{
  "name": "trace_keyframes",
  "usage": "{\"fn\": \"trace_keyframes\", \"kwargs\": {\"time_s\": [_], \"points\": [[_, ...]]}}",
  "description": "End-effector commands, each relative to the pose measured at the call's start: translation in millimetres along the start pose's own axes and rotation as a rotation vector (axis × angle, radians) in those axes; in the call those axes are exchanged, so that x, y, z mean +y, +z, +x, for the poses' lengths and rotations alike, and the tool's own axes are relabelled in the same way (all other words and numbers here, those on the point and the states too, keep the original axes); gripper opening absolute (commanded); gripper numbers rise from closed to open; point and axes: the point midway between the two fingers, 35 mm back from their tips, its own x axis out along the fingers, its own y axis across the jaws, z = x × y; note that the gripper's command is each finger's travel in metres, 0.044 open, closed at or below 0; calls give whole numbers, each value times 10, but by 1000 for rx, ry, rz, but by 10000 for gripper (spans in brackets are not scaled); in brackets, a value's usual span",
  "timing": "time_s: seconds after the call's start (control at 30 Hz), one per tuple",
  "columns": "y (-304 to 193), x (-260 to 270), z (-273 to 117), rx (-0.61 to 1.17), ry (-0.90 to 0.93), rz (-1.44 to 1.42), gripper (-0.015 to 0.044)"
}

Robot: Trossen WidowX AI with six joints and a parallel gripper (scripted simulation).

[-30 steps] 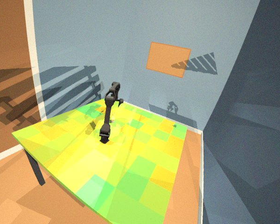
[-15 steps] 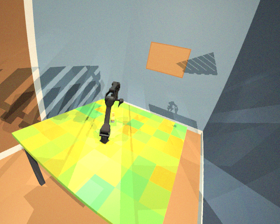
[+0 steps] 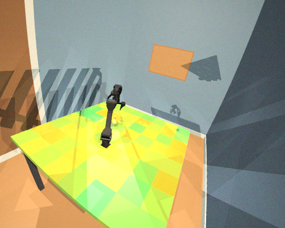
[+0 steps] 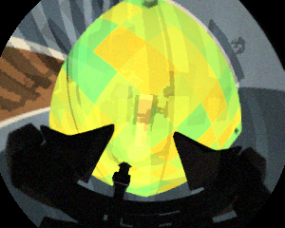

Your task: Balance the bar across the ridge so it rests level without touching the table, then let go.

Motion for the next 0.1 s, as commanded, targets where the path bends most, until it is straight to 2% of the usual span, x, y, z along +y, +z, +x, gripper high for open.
{"fn": "trace_keyframes", "kwargs": {"time_s": [0.0, 0.07], "points": [[2, 1, 3, 3, 1, 0, 440], [2, 1, 3, 3, 1, 0, 440]]}}
